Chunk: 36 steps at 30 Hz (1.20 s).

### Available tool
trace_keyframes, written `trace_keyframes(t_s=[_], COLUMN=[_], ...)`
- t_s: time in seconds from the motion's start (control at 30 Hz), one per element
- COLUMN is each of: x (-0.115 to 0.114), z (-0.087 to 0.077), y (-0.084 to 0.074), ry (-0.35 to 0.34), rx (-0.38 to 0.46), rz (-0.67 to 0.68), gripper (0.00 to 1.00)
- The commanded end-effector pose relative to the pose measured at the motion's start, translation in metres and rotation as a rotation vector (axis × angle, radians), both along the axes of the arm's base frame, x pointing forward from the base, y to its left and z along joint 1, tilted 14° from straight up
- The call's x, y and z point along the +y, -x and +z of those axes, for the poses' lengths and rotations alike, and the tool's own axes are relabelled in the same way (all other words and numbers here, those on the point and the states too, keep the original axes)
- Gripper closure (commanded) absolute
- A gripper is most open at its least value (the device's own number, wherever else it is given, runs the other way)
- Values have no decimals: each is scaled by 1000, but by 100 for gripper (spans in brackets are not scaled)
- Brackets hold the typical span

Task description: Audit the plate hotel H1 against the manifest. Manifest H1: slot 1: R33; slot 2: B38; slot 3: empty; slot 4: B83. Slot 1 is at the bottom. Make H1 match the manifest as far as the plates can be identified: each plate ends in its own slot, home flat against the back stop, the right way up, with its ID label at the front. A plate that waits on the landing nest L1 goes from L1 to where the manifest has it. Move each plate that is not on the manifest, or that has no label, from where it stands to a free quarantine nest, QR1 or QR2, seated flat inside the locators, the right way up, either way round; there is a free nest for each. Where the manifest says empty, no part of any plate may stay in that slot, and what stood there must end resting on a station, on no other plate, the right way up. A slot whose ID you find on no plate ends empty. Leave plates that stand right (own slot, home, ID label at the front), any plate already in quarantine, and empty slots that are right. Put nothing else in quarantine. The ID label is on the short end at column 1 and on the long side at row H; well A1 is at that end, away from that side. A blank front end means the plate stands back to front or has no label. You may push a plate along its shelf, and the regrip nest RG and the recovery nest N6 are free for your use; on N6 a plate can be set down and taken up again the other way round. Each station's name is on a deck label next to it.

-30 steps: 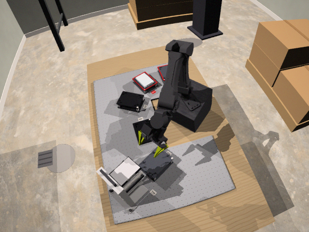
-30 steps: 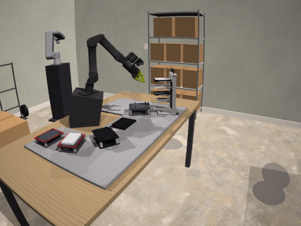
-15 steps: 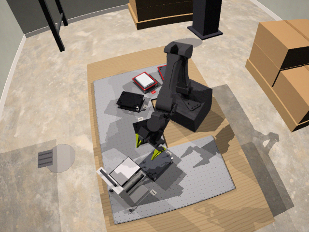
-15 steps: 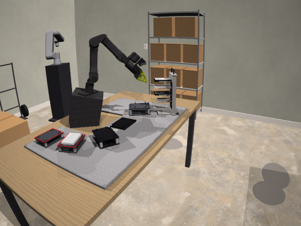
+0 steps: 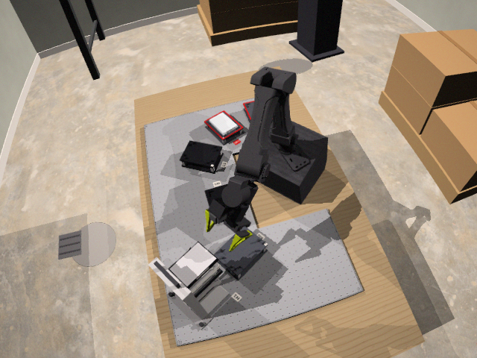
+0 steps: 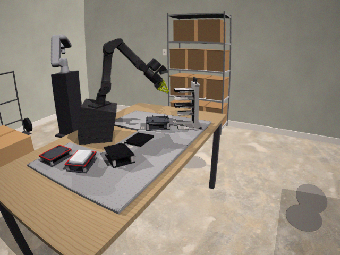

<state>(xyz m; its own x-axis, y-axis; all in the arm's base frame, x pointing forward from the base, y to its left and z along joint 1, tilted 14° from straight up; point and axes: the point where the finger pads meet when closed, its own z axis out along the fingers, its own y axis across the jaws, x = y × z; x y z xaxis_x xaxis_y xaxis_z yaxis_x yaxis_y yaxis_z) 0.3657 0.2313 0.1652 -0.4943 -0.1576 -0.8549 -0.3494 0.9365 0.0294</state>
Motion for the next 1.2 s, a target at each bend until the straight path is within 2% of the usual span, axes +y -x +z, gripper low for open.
trace_keyframes(t_s=[0.0, 1.17], x=[1, 15], z=[7, 16], y=[-9, -47], ry=[-2, -3], rx=[-6, -7], rz=[-2, -2], gripper=[0, 0])
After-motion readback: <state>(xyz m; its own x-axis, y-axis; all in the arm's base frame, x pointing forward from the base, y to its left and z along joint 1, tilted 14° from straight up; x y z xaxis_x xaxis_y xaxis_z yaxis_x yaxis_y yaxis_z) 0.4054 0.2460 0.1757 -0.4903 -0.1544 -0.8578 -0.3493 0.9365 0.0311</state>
